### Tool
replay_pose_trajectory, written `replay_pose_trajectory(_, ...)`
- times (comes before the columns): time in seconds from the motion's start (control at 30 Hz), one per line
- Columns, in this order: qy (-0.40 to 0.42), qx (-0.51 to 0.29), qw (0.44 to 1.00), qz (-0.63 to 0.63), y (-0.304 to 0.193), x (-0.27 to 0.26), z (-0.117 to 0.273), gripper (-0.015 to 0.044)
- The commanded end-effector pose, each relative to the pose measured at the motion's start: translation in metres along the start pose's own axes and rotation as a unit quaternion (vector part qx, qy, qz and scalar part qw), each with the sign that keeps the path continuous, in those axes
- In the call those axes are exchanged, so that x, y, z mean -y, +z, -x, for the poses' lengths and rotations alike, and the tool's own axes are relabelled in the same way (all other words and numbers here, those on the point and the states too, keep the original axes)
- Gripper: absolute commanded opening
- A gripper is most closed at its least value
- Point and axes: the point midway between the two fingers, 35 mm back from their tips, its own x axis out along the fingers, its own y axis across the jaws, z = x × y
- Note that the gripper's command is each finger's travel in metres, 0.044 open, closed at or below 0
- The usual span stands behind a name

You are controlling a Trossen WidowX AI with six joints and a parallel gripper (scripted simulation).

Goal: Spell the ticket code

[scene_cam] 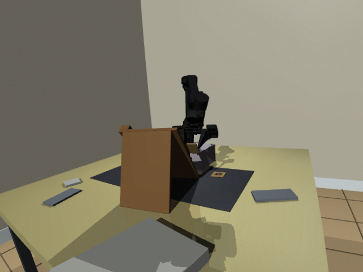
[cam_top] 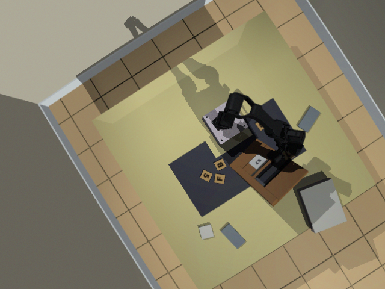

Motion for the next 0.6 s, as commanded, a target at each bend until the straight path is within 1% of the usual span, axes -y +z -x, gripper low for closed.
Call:
replay_pose_trajectory(0.0, 0.003, 0.005, 1.0, 0.0, 0.0027, 0.0019, 0.0018, 0.0)
replay_pose_trajectory(0.57, 0.002, 0.005, 1.0, 0.0, 0.0025, 0.0104, 0.0015, 0.0)
